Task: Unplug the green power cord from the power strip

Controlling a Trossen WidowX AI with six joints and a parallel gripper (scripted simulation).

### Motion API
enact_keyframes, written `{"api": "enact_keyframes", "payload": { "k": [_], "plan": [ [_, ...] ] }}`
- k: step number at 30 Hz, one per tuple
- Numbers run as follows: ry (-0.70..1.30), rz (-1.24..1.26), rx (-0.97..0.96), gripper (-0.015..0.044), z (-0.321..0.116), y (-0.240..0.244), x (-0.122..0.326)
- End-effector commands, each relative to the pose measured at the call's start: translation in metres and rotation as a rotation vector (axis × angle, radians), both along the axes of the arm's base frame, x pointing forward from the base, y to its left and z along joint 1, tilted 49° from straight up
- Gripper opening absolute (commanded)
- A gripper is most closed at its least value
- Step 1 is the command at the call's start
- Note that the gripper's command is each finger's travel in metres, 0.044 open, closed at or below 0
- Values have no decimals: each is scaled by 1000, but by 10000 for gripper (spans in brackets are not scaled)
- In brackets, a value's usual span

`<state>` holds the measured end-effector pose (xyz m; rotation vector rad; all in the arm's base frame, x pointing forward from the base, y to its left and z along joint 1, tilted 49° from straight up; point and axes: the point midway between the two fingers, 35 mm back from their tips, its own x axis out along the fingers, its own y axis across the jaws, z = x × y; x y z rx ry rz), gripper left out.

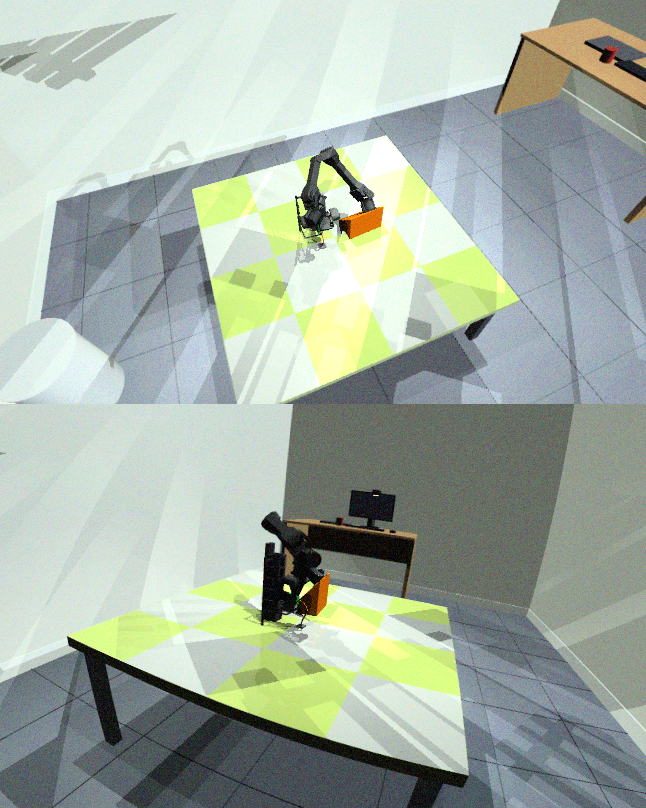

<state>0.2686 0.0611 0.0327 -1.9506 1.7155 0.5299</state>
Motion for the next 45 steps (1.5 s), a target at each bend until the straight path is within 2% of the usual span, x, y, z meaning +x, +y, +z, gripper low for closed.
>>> {"api": "enact_keyframes", "payload": {
  "k": [1,5,17,22,27,45],
  "plan": [
    [-11,14,114,0,-26,40,1],
    [-11,14,113,0,-30,45,0],
    [-10,15,109,315,-26,34,1],
    [-10,15,111,440,-41,57,2],
    [-11,15,112,440,-62,84,0],
    [-11,15,112,440,-62,84,0]
  ]
}}
